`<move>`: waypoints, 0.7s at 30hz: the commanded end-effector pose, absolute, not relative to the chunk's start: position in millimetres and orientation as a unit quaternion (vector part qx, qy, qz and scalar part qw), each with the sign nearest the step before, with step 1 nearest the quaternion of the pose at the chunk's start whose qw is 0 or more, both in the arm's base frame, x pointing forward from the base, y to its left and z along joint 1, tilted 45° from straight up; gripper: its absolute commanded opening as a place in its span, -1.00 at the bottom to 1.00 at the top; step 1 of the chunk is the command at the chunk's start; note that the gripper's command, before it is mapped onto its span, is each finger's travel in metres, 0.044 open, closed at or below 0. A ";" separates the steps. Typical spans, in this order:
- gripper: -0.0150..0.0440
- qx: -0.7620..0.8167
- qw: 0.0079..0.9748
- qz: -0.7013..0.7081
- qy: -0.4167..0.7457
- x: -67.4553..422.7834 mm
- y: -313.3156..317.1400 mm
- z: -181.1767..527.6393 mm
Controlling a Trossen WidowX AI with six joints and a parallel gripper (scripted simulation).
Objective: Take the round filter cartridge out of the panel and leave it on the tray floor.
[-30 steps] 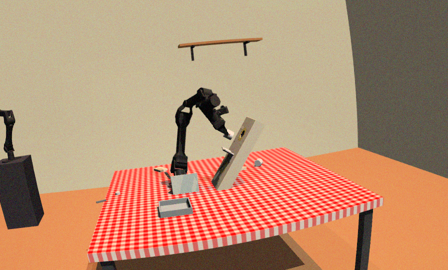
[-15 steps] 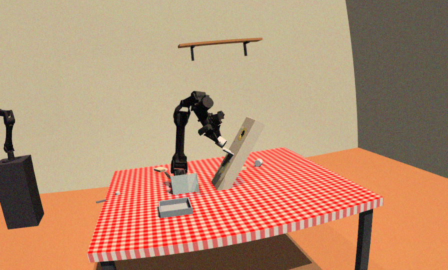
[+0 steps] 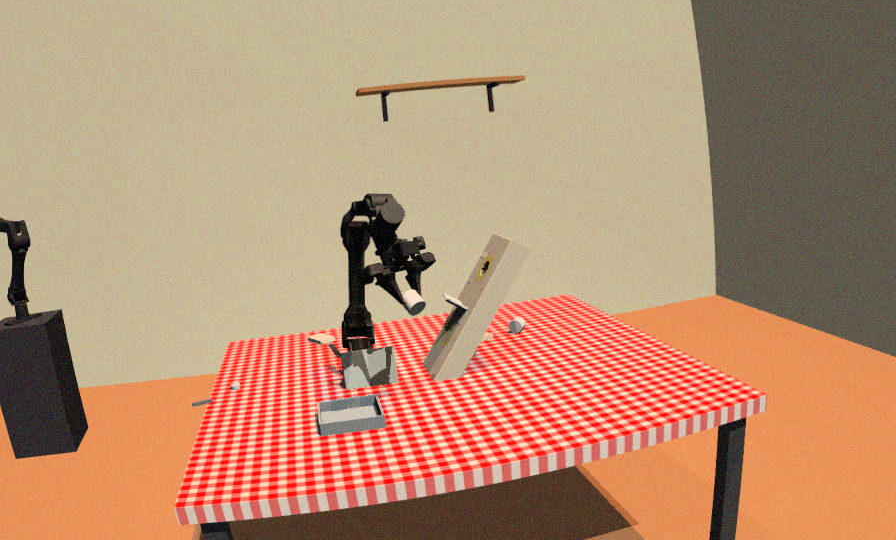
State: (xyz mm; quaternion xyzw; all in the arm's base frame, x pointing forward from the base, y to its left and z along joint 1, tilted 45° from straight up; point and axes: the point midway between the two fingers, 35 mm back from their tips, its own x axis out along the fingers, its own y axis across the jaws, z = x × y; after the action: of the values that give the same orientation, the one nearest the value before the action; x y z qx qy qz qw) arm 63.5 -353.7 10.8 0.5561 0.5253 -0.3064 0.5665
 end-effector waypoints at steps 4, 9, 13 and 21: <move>-0.49 0.559 0.551 -0.330 0.524 53.2 -354.3 1.9; -0.49 0.568 0.519 -0.367 0.523 25.6 -346.7 -20.4; -0.49 0.574 0.493 -0.395 0.522 4.2 -338.1 -37.1; -0.49 0.584 0.436 -0.450 0.516 -36.0 -314.4 -67.5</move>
State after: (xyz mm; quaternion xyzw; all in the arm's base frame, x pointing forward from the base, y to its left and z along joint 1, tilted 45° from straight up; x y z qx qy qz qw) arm -21.0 -323.6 -56.6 0.5802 0.5193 -0.4279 0.4589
